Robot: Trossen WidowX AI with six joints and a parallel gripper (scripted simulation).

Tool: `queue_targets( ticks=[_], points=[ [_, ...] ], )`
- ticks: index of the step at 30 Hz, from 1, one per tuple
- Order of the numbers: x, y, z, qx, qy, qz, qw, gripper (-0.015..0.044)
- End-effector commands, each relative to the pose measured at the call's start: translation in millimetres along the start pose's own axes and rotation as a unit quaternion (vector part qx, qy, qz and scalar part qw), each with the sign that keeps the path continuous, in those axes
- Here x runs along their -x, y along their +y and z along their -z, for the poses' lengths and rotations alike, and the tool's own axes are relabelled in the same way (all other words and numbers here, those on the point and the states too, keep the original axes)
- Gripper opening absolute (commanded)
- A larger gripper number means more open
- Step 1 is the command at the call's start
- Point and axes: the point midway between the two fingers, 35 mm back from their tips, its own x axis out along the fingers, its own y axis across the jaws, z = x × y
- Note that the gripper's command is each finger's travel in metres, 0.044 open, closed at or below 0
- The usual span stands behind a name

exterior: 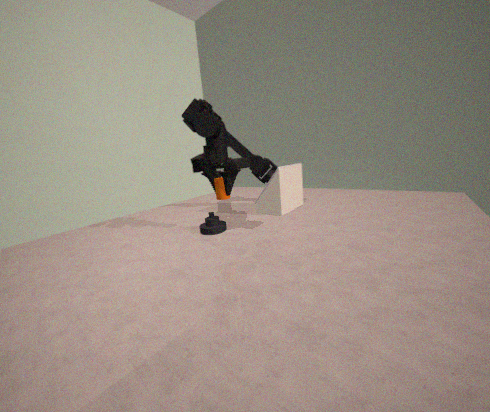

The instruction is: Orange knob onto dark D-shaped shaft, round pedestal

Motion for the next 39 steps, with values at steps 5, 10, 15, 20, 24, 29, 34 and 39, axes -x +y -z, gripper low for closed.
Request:
queue_targets(
  ticks=[5, 10, 15, 20, 24, 29, 34, 39],
  points=[
    [-7, -24, -7, -0.003, -0.006, 0.002, 1.000, 0.0000],
    [-13, -39, -11, -0.004, -0.005, 0.005, 1.000, 0.0000],
    [-18, -52, -13, -0.004, -0.004, 0.008, 1.000, 0.0000],
    [-23, -52, -13, -0.004, -0.004, 0.008, 1.000, 0.0000],
    [-34, -52, -13, -0.004, -0.005, 0.009, 1.000, 0.0000],
    [-45, -53, -13, -0.004, -0.005, 0.009, 1.000, 0.0000],
    [-40, -53, -13, -0.004, -0.005, 0.009, 1.000, 0.0000],
    [-40, -55, -15, -0.004, -0.005, 0.009, 1.000, 0.0000]
  ],
)
